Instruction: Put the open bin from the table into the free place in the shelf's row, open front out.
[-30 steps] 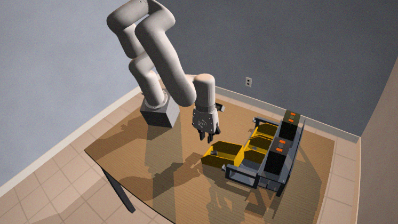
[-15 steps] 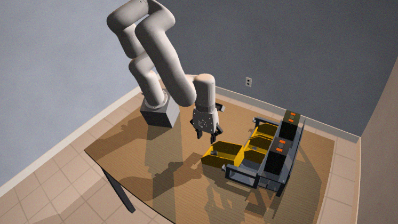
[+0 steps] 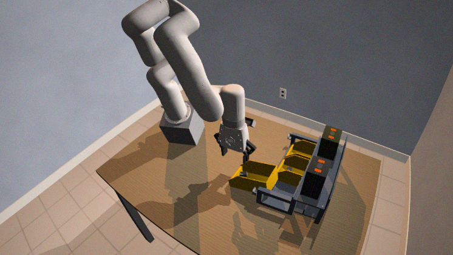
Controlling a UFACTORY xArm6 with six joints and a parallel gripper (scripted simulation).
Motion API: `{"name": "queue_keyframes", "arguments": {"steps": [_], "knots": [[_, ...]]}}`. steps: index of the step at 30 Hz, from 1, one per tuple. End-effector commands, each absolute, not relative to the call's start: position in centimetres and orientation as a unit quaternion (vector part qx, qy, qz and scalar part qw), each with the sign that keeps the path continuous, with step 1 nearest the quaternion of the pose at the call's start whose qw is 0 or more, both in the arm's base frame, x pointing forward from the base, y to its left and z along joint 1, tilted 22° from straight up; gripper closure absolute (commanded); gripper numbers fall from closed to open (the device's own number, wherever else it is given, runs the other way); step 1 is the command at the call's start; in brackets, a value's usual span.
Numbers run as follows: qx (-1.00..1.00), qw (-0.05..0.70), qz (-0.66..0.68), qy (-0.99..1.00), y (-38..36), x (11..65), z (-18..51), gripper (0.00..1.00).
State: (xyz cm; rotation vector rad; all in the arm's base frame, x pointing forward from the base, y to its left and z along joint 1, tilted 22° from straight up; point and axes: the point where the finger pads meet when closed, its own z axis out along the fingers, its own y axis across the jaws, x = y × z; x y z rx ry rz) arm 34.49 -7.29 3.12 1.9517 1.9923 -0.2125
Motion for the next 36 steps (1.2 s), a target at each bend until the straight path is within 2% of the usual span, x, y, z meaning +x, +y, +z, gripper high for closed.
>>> {"name": "queue_keyframes", "arguments": {"steps": [1, 3, 15, 16, 20, 36], "knots": [[0.678, 0.207, -0.039, 0.705, -8.4, 34.8, 0.2, 0.0], [0.67, 0.231, -0.014, 0.706, -9.2, 35.0, -1.9, 0.0], [0.67, 0.231, -0.014, 0.706, -9.2, 35.0, -1.9, 0.0], [0.672, 0.212, -0.024, 0.709, -9.4, 35.0, -2.4, 0.0], [0.67, 0.231, -0.014, 0.706, -10.2, 35.1, -4.7, 0.0], [0.67, 0.231, -0.014, 0.706, -9.9, 35.0, -4.0, 0.0]]}}
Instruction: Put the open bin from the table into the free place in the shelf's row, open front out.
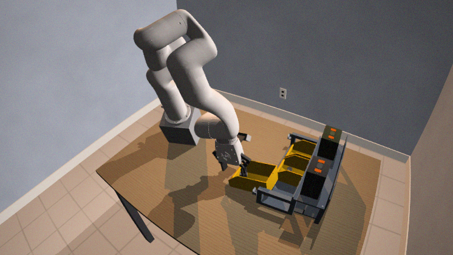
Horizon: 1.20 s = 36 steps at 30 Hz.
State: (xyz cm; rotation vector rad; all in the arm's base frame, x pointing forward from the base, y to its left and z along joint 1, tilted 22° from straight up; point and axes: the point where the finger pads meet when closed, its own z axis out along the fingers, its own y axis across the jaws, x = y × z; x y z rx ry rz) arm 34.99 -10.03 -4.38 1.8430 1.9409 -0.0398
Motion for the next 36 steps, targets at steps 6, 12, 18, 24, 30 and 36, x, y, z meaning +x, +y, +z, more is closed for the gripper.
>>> {"name": "queue_keyframes", "arguments": {"steps": [6, 12, 18, 24, 30, 36], "knots": [[0.67, 0.231, -0.014, 0.706, -9.83, 35.02, -3.81, 0.0], [0.67, 0.231, -0.014, 0.706, -9.83, 35.02, -3.81, 0.0], [0.67, 0.231, -0.014, 0.706, -9.66, 35.01, -3.32, 0.0], [0.67, 0.231, -0.014, 0.706, -9.66, 35.01, -3.32, 0.0], [0.67, 0.231, -0.014, 0.706, -9.66, 35.01, -3.32, 0.0], [0.67, 0.231, -0.014, 0.706, -9.58, 35.0, -3.08, 0.0]]}}
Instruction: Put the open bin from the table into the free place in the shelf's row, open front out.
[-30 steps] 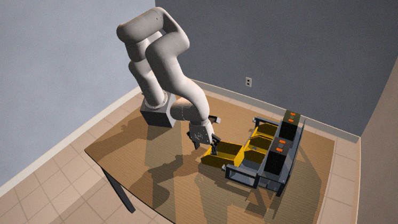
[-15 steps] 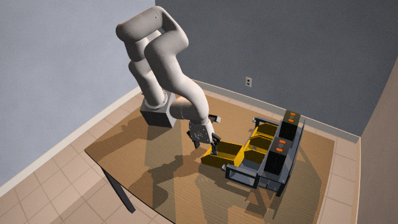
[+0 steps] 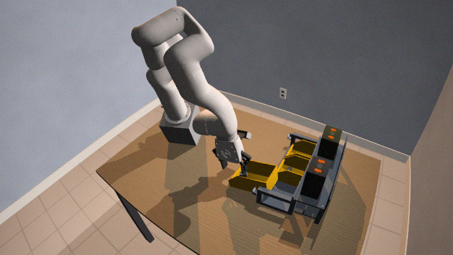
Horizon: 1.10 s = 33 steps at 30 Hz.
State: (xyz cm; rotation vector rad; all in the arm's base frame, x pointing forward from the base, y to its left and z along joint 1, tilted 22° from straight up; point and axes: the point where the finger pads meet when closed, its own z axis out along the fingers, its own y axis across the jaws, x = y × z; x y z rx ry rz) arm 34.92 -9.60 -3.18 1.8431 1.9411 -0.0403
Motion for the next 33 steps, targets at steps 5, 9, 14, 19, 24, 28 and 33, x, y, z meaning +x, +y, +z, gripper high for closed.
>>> {"name": "queue_keyframes", "arguments": {"steps": [5, 9, 14, 19, 24, 28, 33], "knots": [[0.67, 0.231, -0.014, 0.706, -9.6, 35.0, -3.1, 0.0], [0.67, 0.231, -0.014, 0.706, -9.6, 35.0, -3.1, 0.0], [0.67, 0.231, -0.014, 0.706, -9.8, 35.2, -3.6, 0.0], [0.67, 0.231, -0.014, 0.706, -9.9, 35.3, -4.0, 0.0], [0.67, 0.231, -0.014, 0.706, -9.9, 35.3, -4.0, 0.0], [0.67, 0.231, -0.014, 0.706, -9.9, 35.3, -4.0, 0.0], [0.67, 0.231, -0.014, 0.706, -10.2, 35.7, -4.8, 0.0]]}}
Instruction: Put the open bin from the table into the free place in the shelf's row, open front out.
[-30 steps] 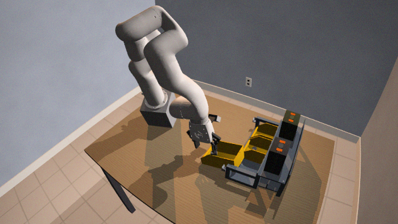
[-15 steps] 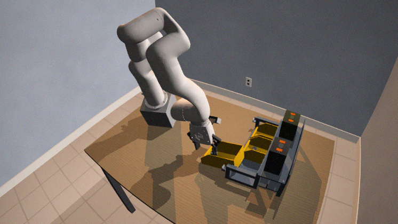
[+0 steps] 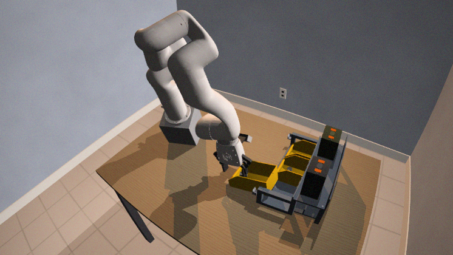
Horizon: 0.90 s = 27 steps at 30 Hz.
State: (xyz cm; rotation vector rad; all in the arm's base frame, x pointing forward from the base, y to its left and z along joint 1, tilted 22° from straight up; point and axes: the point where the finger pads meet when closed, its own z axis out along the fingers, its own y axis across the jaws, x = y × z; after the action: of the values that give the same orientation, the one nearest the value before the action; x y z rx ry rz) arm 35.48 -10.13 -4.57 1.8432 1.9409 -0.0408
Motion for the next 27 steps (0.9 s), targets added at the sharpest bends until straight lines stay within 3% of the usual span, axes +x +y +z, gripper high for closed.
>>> {"name": "queue_keyframes", "arguments": {"steps": [1, 27], "knots": [[0.67, 0.231, -0.014, 0.706, -10.23, 35.66, -4.85, 0.0], [0.67, 0.231, -0.014, 0.706, -10.36, 35.79, -5.2, 0.0]]}}
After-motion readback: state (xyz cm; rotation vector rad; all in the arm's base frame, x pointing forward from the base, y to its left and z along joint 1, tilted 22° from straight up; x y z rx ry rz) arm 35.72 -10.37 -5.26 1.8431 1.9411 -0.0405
